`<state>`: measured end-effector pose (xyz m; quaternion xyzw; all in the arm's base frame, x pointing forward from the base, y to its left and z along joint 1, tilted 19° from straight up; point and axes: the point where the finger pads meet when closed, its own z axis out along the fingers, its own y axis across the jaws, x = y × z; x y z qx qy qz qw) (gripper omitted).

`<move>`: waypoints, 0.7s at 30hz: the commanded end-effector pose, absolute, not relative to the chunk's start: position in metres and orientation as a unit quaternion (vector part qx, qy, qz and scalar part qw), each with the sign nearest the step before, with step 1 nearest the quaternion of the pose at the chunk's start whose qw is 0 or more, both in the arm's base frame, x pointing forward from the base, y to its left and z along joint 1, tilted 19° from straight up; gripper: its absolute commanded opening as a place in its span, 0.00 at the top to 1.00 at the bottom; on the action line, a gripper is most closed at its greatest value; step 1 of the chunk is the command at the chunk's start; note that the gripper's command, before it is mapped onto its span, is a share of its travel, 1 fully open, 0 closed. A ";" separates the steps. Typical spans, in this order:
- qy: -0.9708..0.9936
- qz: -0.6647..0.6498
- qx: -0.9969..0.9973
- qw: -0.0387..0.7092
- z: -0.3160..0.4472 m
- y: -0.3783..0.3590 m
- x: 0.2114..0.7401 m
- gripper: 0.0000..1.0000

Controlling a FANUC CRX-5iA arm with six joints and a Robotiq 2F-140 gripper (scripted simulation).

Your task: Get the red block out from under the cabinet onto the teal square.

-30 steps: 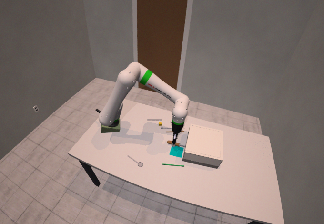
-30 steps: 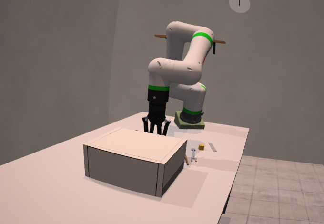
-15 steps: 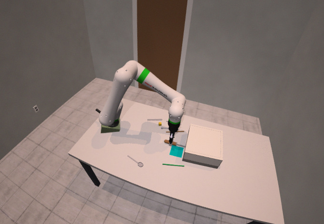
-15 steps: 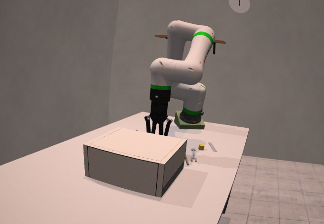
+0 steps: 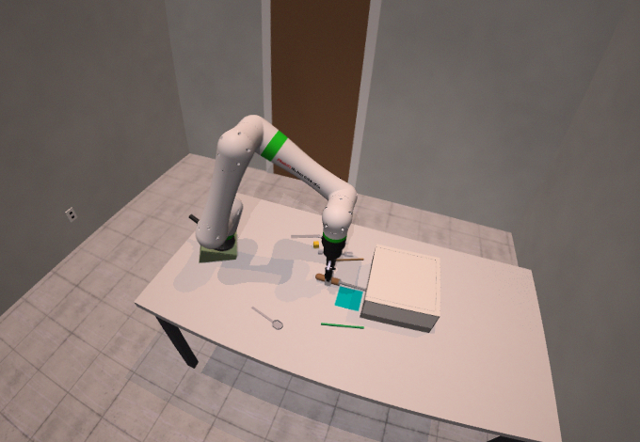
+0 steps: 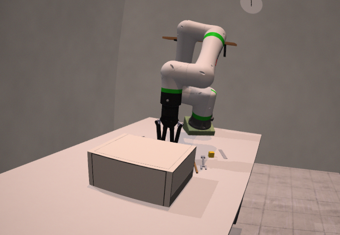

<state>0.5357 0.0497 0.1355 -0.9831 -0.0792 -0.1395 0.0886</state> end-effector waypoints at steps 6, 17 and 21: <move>-0.079 -0.140 -0.983 0.088 0.130 0.047 0.517 1.00; -0.079 -0.140 -0.983 0.088 0.122 0.043 0.489 1.00; -0.079 -0.140 -0.983 0.088 0.118 0.042 0.477 1.00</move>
